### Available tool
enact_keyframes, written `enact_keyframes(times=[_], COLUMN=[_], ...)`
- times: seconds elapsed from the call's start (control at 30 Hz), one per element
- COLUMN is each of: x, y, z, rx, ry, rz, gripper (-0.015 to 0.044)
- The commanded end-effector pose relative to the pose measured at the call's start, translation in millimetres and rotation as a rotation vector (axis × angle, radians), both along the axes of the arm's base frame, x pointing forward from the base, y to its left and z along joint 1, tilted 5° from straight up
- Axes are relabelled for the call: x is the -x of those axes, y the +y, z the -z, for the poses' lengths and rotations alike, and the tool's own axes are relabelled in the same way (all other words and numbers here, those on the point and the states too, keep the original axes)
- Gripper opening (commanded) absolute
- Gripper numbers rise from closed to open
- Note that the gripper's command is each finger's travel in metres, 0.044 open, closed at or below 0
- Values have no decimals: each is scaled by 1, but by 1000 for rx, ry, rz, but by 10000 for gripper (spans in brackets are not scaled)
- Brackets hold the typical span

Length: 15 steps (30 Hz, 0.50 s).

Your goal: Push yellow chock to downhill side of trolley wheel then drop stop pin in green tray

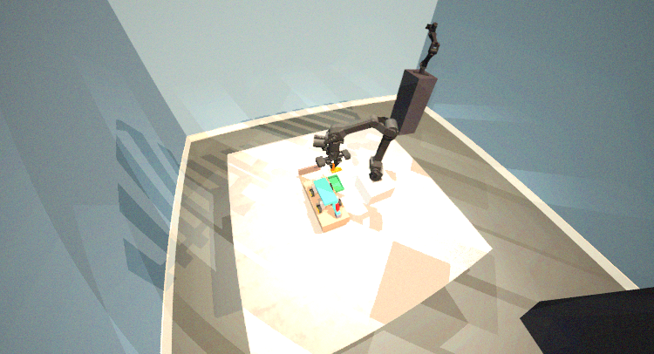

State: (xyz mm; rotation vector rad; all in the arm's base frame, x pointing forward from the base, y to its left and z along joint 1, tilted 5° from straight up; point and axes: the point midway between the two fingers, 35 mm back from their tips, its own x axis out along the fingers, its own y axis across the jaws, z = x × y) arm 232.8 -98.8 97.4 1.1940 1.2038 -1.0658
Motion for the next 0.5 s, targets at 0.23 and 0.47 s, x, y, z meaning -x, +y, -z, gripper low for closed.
enact_keyframes(times=[0.23,0.47], x=[-13,-14], y=[-29,-30], z=[-2,-2], rx=[-5,-41], ry=[-7,10], rz=[44,285], gripper=[0,0])
